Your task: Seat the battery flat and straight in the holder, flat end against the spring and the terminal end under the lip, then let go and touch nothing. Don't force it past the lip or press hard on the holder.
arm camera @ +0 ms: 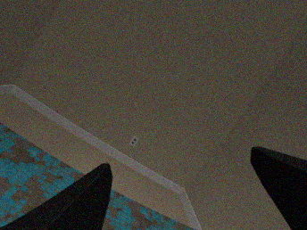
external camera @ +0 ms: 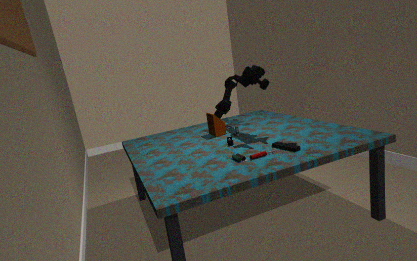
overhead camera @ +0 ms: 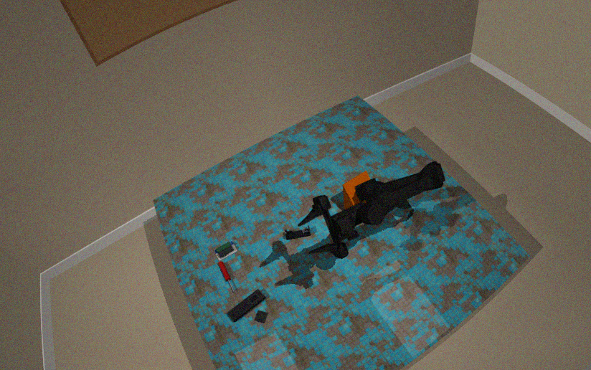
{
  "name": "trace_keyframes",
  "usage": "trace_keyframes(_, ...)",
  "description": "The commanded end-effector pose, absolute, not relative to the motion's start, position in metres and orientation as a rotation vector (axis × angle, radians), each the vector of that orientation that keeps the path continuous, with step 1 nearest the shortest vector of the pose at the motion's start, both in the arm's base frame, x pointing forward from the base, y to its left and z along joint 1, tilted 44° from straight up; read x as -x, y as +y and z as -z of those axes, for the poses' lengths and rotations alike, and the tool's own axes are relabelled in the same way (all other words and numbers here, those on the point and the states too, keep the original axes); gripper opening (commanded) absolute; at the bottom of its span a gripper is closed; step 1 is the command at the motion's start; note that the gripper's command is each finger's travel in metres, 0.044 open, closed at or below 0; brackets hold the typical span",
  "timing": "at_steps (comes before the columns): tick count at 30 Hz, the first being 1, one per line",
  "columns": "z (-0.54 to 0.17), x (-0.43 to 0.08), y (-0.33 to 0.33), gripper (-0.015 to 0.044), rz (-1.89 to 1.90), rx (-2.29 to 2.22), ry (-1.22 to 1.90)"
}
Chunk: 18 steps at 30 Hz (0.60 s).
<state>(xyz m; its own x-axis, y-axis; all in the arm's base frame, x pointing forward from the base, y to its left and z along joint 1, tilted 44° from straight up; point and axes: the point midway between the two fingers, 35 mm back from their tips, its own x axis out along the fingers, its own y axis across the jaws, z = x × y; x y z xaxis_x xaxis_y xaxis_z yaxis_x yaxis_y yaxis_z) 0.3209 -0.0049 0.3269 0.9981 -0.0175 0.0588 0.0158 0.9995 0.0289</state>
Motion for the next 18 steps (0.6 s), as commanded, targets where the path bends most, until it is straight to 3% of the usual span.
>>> trace_keyframes(1,-0.322,-0.323,-0.005,0.0374,0.015,-0.018,-0.039)
trace_keyframes(8,-0.175,-0.335,-0.018,0.0190,-0.153,0.204,0.584)
trace_keyframes(15,-0.067,-0.269,-0.014,0.0006,-0.529,0.139,1.116)
trace_keyframes(18,-0.048,-0.231,-0.003,0.0000,-0.727,-0.002,1.267)
